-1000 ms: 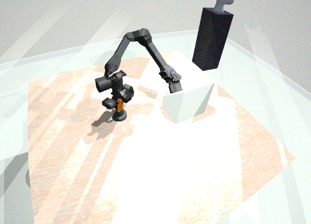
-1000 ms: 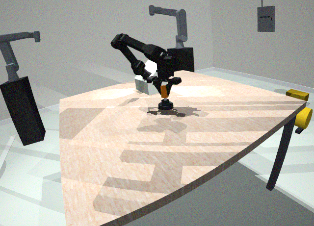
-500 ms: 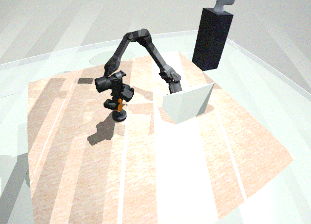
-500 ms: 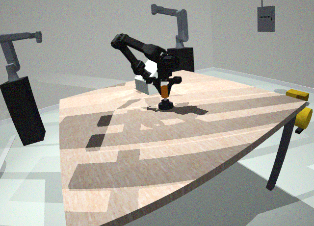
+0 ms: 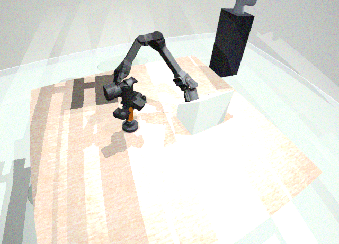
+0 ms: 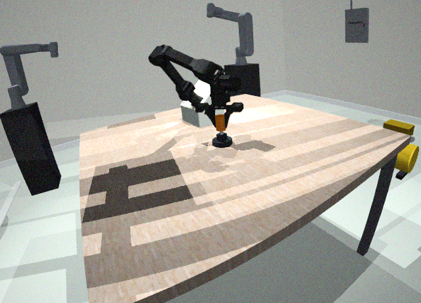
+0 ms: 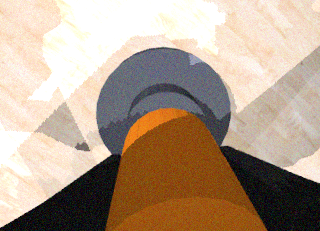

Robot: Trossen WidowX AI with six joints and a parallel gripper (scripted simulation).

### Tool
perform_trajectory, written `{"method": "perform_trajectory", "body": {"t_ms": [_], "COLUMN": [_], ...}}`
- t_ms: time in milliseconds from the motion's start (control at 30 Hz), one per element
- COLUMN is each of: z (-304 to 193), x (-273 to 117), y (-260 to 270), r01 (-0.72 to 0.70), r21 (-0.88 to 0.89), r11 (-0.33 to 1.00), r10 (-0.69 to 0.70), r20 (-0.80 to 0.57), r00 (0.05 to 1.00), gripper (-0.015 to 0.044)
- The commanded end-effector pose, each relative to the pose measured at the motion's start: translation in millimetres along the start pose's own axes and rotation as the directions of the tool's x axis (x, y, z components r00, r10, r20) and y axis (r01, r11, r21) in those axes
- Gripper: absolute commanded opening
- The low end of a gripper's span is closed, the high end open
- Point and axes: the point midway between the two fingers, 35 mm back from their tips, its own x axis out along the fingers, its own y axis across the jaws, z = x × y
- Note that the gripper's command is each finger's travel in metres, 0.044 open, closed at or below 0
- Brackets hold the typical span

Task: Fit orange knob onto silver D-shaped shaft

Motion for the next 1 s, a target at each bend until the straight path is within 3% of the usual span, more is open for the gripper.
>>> {"method": "perform_trajectory", "body": {"t_ms": [0,667,967], "z": [-0.1,1.6,-1.2], "x": [1.2,-2.5,-1.2], "y": [-0.7,1.0,-1.4], "r01": [0.002,0.002,0.002], "r21": [-0.002,-0.002,-0.210], "r11": [1.000,1.000,0.978], "r10": [-0.002,-0.002,-0.002], "r20": [-0.001,-0.001,-0.001], "r00": [1.000,1.000,1.000], "gripper": [0.0000,0.0000,0.0000]}}
